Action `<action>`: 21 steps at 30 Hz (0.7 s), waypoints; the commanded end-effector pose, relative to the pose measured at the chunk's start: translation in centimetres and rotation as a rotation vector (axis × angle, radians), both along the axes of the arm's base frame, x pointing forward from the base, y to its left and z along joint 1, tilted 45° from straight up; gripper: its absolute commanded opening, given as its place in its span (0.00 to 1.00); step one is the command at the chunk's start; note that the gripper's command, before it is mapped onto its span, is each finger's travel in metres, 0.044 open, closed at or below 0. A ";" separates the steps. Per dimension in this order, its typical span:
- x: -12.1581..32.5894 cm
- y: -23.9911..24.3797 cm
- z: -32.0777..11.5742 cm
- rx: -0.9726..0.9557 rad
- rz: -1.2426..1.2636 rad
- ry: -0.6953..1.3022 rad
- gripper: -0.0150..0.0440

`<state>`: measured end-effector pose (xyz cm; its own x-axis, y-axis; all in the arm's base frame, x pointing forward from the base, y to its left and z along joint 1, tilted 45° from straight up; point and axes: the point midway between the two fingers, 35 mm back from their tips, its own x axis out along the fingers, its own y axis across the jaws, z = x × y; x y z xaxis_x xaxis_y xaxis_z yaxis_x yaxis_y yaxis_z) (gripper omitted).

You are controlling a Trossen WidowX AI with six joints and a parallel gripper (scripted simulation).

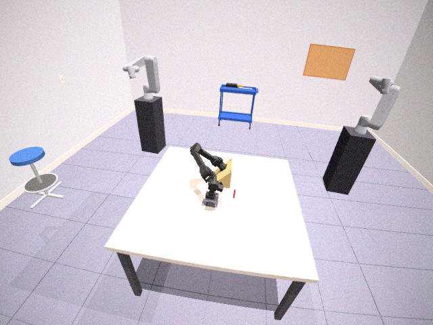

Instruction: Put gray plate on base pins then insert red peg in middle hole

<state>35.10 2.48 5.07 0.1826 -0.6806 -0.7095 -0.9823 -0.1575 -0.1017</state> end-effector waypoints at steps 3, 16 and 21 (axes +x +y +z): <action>-0.2 -1.5 0.4 -0.011 0.000 0.004 0.25; -0.2 -1.5 0.4 -0.011 0.000 0.004 0.25; -0.2 -1.5 0.4 -0.011 0.000 0.004 0.25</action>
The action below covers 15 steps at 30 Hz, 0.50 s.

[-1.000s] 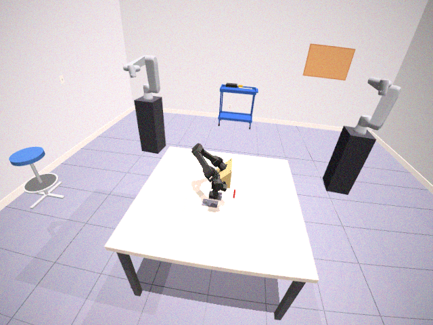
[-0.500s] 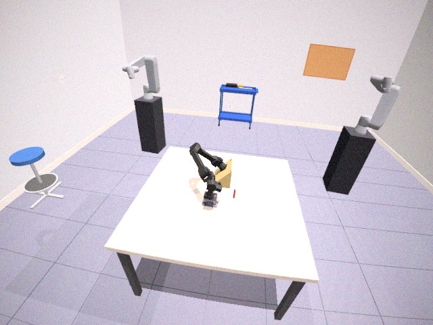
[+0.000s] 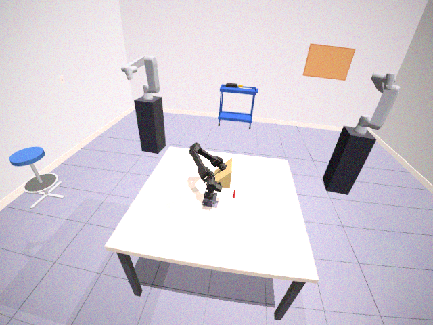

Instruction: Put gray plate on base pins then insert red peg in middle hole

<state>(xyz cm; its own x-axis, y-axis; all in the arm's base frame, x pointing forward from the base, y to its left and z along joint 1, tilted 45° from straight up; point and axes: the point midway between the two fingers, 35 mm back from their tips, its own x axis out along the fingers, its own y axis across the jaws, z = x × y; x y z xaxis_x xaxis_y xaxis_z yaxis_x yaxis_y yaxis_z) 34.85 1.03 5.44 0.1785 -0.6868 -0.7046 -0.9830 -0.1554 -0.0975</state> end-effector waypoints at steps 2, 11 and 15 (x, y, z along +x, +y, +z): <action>0.0 -0.1 0.1 -0.004 0.003 0.001 0.25; 0.3 -1.2 -1.0 -0.004 0.003 0.001 0.25; 0.3 -1.3 -1.1 -0.004 0.003 0.001 0.25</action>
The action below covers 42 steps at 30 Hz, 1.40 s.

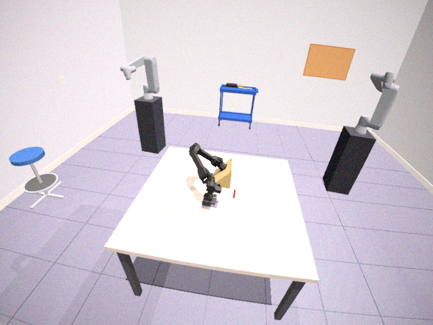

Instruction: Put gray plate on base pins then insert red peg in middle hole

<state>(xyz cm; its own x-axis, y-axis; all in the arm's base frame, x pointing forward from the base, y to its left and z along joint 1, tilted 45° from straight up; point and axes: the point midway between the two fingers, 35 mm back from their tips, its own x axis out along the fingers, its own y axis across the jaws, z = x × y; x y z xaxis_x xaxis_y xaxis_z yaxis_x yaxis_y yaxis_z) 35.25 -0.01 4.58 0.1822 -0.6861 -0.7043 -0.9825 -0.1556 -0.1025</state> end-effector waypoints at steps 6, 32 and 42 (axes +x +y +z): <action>0.1 -0.8 -0.8 -0.005 0.002 0.006 0.25; 0.5 -1.5 -1.5 0.000 0.001 -0.003 0.61; 0.5 -1.5 -1.5 0.000 0.001 -0.003 1.00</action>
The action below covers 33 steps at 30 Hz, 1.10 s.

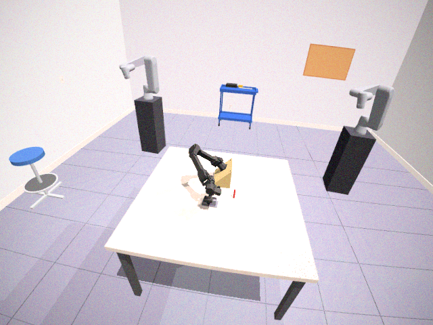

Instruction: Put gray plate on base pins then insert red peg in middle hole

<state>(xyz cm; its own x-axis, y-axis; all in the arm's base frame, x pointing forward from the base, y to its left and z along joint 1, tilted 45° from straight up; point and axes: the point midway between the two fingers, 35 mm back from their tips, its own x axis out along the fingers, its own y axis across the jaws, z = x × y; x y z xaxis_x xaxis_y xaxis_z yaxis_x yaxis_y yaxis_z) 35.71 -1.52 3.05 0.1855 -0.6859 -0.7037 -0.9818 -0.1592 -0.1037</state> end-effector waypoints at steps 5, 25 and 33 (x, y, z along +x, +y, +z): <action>0.0 1.8 1.5 0.006 -0.002 -0.002 1.00; -3.9 12.0 4.4 0.131 -0.434 -0.406 1.00; -6.9 15.1 0.8 0.256 -0.906 -0.846 1.00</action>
